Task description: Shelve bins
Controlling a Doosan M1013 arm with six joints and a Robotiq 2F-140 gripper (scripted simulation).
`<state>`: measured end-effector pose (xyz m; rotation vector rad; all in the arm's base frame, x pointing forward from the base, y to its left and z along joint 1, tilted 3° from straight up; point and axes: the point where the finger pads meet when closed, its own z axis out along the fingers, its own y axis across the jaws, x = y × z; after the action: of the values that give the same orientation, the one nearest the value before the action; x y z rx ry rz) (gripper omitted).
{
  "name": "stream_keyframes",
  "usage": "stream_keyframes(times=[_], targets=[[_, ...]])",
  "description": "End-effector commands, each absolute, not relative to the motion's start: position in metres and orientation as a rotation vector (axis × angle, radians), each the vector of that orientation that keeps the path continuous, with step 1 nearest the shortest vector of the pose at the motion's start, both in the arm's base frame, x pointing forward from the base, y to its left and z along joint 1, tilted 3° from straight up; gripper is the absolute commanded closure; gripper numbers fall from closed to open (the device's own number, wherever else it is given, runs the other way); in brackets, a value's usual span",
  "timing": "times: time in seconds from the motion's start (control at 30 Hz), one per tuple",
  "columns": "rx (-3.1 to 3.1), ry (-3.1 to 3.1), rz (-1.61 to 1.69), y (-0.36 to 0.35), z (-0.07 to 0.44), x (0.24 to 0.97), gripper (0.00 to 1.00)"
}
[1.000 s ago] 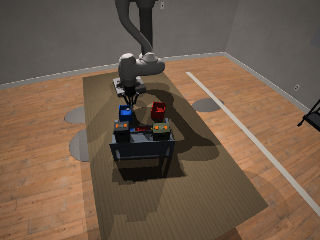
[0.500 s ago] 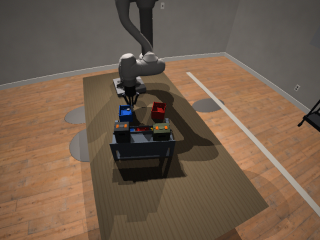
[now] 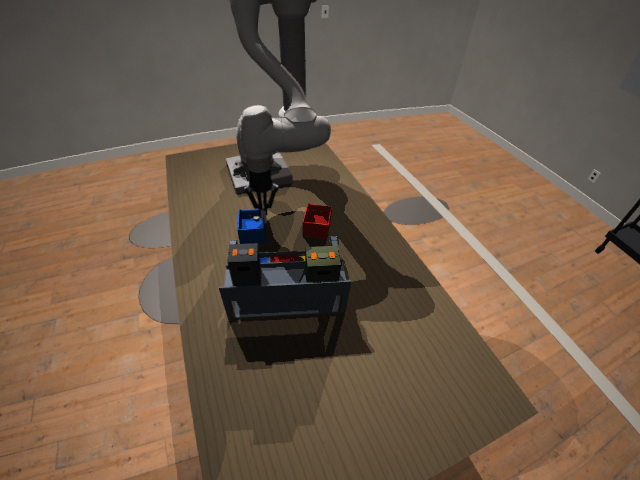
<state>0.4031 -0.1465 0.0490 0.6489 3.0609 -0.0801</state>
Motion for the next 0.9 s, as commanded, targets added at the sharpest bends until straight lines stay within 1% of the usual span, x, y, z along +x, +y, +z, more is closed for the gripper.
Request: stream_keyframes(times=[0.0, 0.87], targets=[[0.649, 3.061, -0.080, -0.146, 0.051, 0.403, 0.90], [0.649, 3.061, -0.080, -0.145, 0.071, 0.403, 0.90]])
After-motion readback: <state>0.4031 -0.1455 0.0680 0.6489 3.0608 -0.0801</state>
